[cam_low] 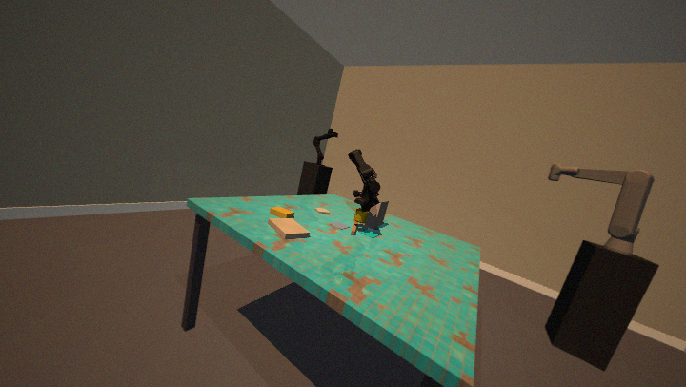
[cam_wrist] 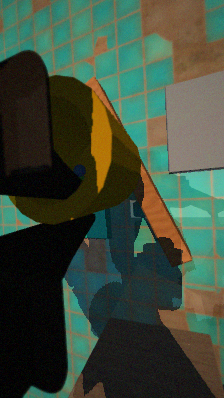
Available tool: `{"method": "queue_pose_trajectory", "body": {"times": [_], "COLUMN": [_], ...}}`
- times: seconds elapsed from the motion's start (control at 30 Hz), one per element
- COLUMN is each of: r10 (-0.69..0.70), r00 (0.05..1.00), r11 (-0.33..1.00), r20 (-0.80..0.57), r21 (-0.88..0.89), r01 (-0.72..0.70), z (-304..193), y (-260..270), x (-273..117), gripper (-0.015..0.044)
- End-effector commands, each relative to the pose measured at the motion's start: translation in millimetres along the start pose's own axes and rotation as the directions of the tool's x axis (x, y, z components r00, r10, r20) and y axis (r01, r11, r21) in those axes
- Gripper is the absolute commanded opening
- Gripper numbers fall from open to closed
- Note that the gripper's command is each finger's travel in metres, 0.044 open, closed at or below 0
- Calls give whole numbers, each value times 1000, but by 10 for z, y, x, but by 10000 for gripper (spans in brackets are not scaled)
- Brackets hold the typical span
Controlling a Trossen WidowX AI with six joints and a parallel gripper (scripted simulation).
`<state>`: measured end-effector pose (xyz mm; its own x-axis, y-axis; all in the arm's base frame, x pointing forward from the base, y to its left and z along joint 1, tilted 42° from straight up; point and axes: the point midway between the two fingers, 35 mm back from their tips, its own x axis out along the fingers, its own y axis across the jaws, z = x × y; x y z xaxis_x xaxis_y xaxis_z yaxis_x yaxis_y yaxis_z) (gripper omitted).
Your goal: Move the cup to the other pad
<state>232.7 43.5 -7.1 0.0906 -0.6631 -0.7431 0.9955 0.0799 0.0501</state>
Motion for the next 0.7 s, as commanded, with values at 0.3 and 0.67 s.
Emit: {"method": "queue_pose_trajectory", "body": {"times": [0.3,0.67], "r10": [-3,-3], "r00": [1000,1000], "r11": [1000,1000], "r20": [-6,-8], "r21": [3,2], "r01": [3,3], "z": [-310,-548], "y": [-142,-257], "x": [-9,-15], "gripper": [0,0]}}
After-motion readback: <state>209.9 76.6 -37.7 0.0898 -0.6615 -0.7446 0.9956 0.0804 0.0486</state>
